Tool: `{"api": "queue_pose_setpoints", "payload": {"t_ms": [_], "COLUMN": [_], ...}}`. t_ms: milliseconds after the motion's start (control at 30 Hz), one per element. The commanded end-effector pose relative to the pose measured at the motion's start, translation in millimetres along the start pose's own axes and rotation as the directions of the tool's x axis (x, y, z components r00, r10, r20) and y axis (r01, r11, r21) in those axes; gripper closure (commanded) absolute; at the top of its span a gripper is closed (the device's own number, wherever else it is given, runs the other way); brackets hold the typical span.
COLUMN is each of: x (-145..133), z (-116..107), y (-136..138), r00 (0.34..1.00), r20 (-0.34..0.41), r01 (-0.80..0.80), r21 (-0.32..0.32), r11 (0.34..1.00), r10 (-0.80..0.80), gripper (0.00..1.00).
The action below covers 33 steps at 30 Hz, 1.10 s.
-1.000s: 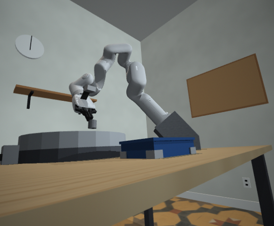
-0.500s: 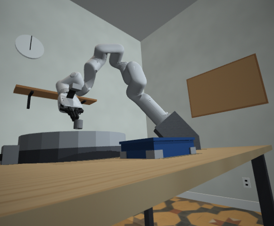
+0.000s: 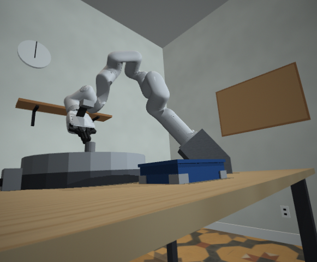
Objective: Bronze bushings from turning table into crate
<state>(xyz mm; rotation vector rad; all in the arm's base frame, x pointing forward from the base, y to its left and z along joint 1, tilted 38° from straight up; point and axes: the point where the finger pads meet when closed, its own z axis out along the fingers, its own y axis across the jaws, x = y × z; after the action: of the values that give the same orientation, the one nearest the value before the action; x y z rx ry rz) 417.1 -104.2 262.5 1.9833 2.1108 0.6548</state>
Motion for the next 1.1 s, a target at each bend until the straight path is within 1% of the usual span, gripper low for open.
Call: {"api": "queue_pose_setpoints", "payload": {"t_ms": [0,1067], "x": [-5.3,-8.0], "z": [5.4,8.7], "y": [1.9,1.7], "r00": [1.0,1.0], "r20": [0.001,0.001], "r01": [0.002,0.002], "r21": [-0.004,-0.004], "r11": [1.0,1.0], "r10": [-0.002,-0.002], "gripper": [1.0,1.0]}}
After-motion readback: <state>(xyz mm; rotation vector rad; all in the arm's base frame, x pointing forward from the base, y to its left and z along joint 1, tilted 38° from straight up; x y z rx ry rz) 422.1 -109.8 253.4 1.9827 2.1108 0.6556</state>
